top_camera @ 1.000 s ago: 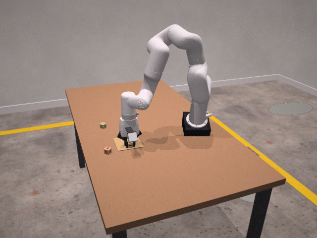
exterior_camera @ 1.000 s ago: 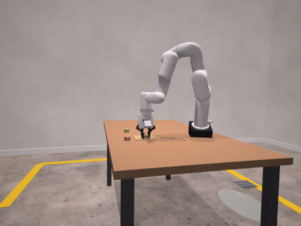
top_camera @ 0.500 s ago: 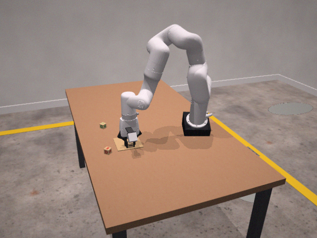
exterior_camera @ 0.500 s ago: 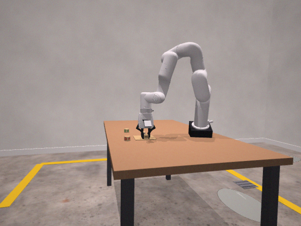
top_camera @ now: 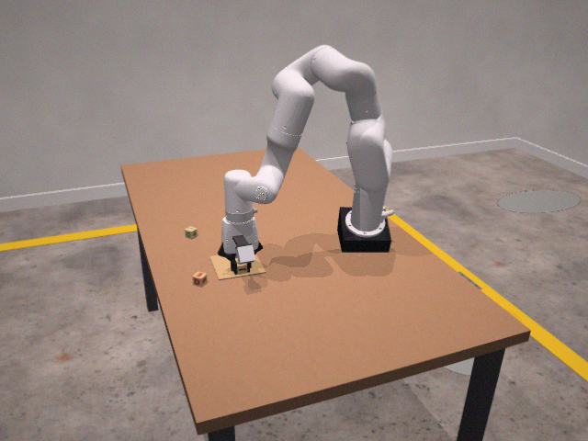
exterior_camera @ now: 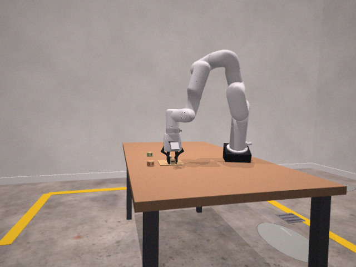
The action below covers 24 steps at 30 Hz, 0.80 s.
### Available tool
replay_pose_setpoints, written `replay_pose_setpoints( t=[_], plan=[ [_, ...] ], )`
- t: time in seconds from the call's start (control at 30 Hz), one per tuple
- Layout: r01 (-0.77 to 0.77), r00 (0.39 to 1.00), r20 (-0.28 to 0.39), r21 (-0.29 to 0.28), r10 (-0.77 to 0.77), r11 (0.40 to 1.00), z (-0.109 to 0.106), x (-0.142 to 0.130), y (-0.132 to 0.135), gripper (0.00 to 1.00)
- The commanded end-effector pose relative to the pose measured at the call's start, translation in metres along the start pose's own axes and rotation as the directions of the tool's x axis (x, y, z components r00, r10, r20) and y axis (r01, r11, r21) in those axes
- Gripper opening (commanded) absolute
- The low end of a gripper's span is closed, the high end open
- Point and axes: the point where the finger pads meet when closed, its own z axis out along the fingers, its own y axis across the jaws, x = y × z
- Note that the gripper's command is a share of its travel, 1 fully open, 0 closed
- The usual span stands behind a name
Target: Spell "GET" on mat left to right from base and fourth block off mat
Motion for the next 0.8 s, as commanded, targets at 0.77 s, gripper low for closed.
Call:
replay_pose_setpoints(
  t=[0.77],
  plan=[
    [0.0, 1.0, 0.001, -0.003, 0.0, 1.0, -0.001, -0.0004, 0.0014, 0.47]
  ],
)
